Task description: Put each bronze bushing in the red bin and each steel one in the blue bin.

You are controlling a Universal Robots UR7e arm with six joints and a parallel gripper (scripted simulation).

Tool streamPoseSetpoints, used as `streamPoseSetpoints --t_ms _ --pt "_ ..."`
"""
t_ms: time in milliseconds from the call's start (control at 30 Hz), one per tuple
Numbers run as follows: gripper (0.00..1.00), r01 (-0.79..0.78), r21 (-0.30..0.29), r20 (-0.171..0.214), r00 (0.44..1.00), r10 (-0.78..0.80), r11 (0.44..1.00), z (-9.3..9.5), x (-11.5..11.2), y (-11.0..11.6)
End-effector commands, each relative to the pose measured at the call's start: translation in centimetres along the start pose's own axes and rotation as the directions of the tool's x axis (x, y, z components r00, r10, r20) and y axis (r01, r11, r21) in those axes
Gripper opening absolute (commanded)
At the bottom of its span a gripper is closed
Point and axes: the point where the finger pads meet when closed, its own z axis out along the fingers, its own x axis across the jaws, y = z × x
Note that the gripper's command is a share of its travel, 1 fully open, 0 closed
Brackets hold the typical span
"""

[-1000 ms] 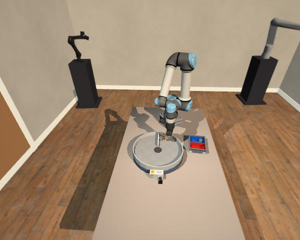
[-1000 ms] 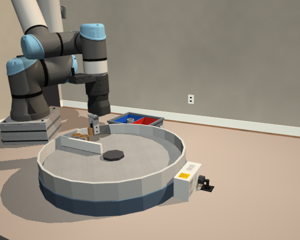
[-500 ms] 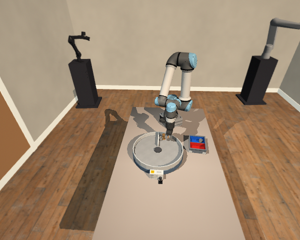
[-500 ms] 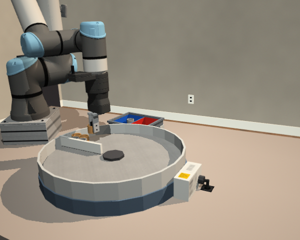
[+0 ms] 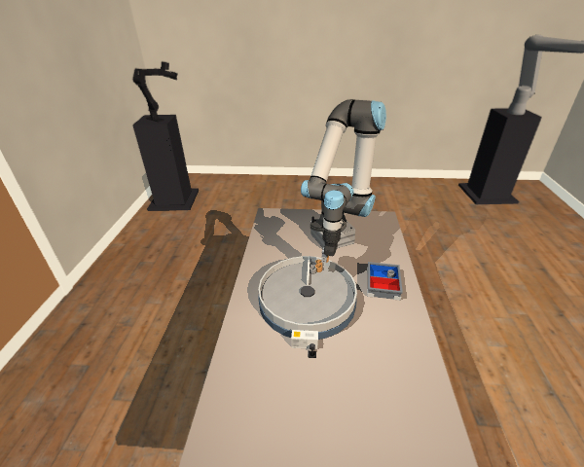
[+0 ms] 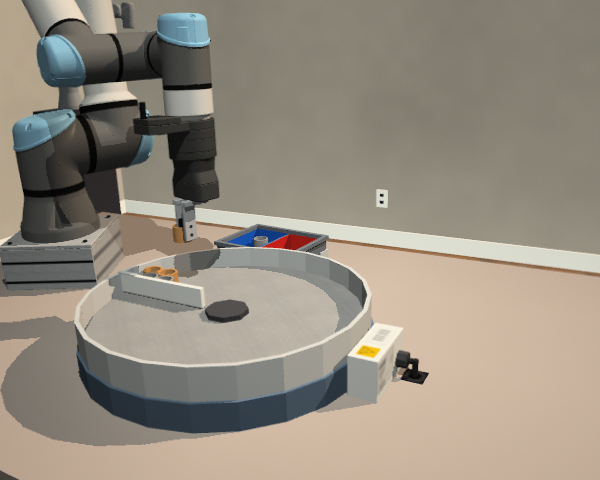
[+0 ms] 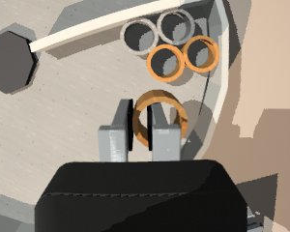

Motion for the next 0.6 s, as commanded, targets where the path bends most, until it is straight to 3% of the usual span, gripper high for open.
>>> streamPoseSetpoints --t_ms 0,267,433,533,567 --pt "0.0 0.0 -0.001 -0.001 1.0 0.0 1.0 -1.1 0.0 0.0" --pt "0.0 0.0 -0.001 -0.001 1.0 0.0 1.0 -1.1 0.0 0.0" --pt "0.0 0.0 0.0 -0.001 1.0 0.0 1.0 -1.0 0.7 5.1" --pt "0.0 0.0 0.0 -0.001 1.0 0.0 1.0 -1.0 0.7 5.1" --pt "0.0 0.0 0.0 -0.001 1.0 0.0 1.0 -1.0 0.8 6.1"
